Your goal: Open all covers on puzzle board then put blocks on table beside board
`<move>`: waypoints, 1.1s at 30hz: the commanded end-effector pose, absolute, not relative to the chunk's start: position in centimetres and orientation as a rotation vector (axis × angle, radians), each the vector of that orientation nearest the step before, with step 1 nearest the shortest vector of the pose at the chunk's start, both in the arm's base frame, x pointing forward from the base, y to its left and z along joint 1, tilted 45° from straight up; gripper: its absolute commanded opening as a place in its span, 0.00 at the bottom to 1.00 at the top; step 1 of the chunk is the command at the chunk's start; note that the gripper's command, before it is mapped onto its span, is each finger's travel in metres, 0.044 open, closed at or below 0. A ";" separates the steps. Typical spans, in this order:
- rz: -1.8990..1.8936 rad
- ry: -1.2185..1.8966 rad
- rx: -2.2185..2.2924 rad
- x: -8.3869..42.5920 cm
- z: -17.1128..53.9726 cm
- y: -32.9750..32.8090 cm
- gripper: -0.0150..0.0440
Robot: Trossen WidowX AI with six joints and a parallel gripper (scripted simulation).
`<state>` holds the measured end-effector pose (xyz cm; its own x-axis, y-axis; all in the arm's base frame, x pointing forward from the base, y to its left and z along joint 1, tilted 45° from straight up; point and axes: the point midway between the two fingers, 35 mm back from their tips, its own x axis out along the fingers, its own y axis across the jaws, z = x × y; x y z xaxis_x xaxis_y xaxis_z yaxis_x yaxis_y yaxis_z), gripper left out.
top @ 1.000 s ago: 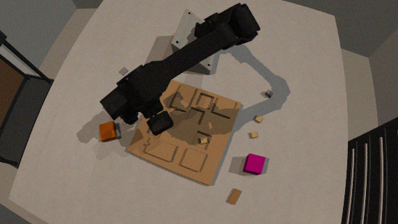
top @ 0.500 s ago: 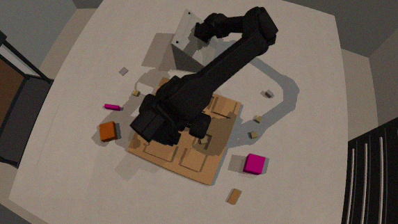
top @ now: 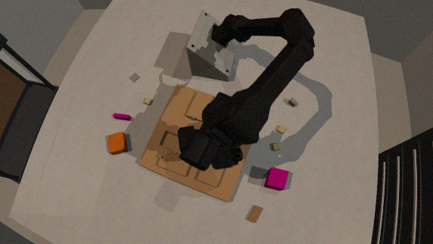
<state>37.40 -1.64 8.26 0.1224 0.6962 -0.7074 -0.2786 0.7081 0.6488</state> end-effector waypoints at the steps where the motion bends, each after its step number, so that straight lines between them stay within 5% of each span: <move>1: 0.766 1.232 0.370 37.5 8.9 -1.4 0.25; 16: 0.795 1.210 0.330 38.2 6.2 1.3 0.25; 33: 1.394 0.499 -0.724 38.4 5.5 2.1 0.25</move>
<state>38.29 1.65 5.92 0.1299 0.6953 -0.7069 -0.9019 0.3791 0.2071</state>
